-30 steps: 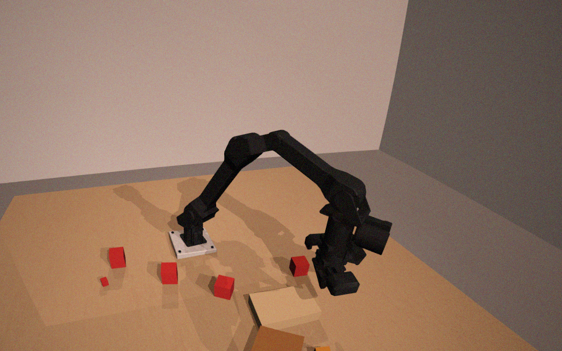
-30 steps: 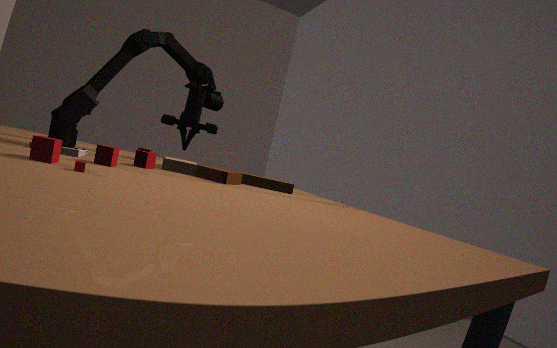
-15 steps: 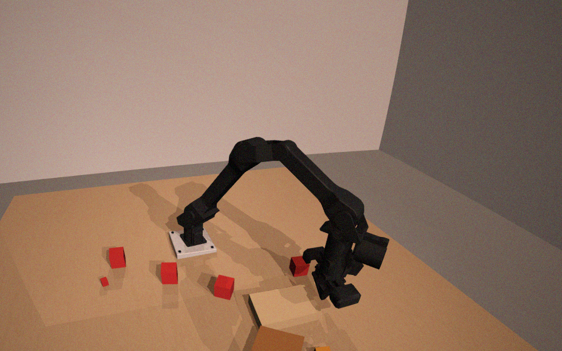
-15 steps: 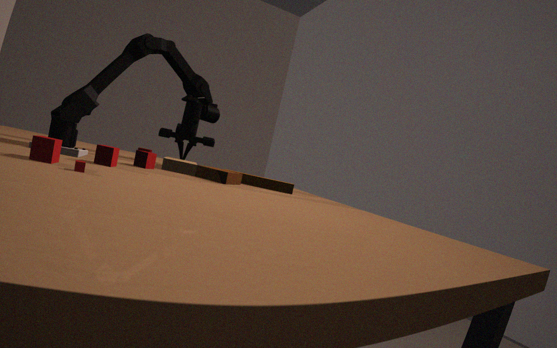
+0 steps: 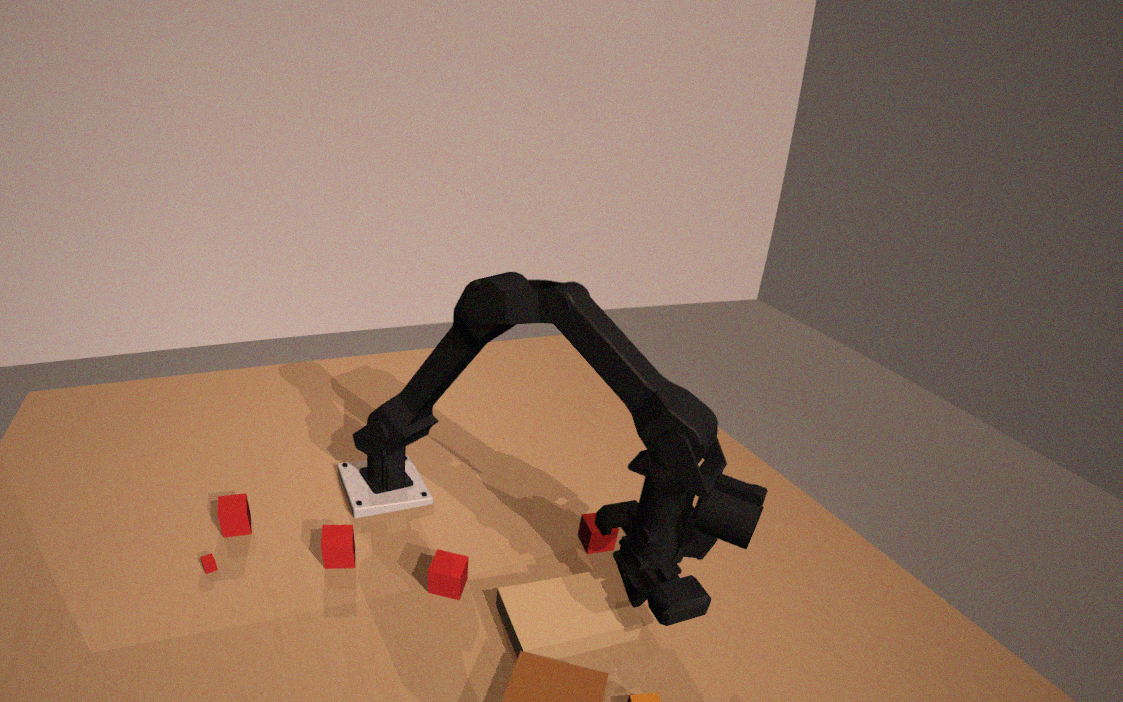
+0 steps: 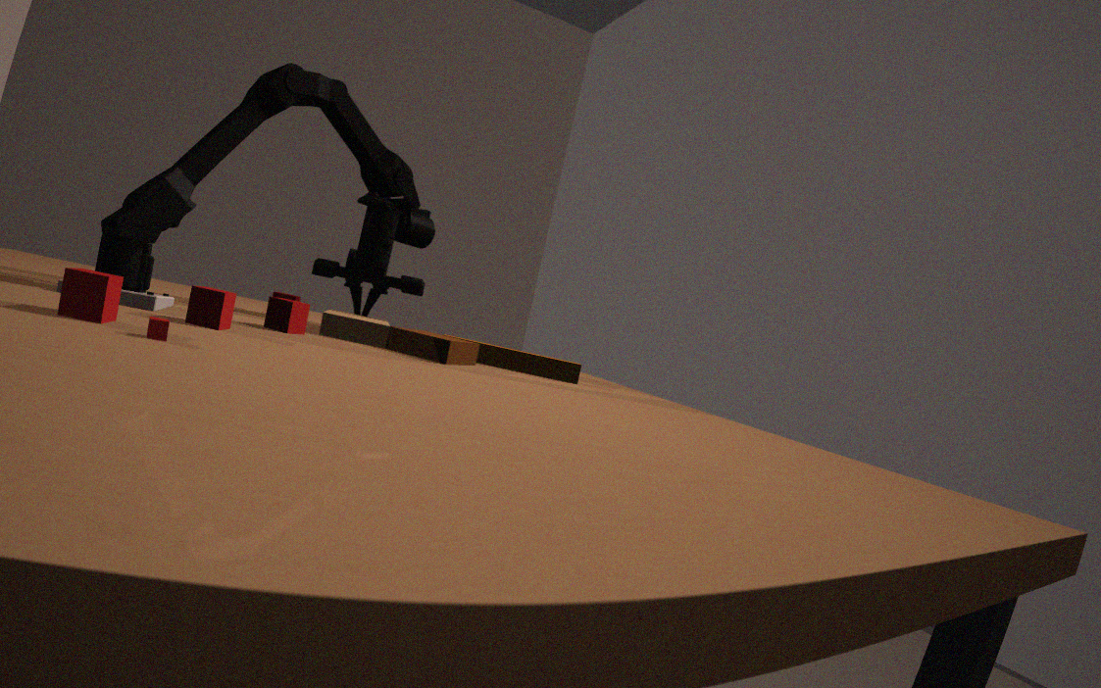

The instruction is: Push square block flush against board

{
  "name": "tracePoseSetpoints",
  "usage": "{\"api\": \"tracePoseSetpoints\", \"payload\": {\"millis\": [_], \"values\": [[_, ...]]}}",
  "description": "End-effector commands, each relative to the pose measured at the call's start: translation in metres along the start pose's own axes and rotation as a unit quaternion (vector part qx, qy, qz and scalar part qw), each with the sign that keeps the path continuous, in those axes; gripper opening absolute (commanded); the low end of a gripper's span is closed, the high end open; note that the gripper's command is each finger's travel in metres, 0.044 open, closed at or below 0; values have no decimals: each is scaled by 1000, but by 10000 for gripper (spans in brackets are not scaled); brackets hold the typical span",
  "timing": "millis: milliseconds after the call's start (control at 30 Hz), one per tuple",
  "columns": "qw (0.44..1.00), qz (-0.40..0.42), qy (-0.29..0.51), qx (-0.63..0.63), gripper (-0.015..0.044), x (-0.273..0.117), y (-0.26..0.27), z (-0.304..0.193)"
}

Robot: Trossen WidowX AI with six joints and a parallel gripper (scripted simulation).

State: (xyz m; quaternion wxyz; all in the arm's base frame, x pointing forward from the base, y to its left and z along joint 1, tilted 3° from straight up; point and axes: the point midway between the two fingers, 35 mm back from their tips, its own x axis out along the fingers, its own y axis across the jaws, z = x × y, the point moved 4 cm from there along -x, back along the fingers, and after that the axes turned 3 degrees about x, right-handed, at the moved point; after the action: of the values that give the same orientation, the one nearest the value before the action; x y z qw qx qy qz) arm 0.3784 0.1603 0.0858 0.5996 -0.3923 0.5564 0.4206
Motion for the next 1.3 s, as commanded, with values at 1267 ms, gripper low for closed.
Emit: {"api": "tracePoseSetpoints", "payload": {"millis": [1267], "values": [[1000,5,0,-3,0,2,0,18]]}}
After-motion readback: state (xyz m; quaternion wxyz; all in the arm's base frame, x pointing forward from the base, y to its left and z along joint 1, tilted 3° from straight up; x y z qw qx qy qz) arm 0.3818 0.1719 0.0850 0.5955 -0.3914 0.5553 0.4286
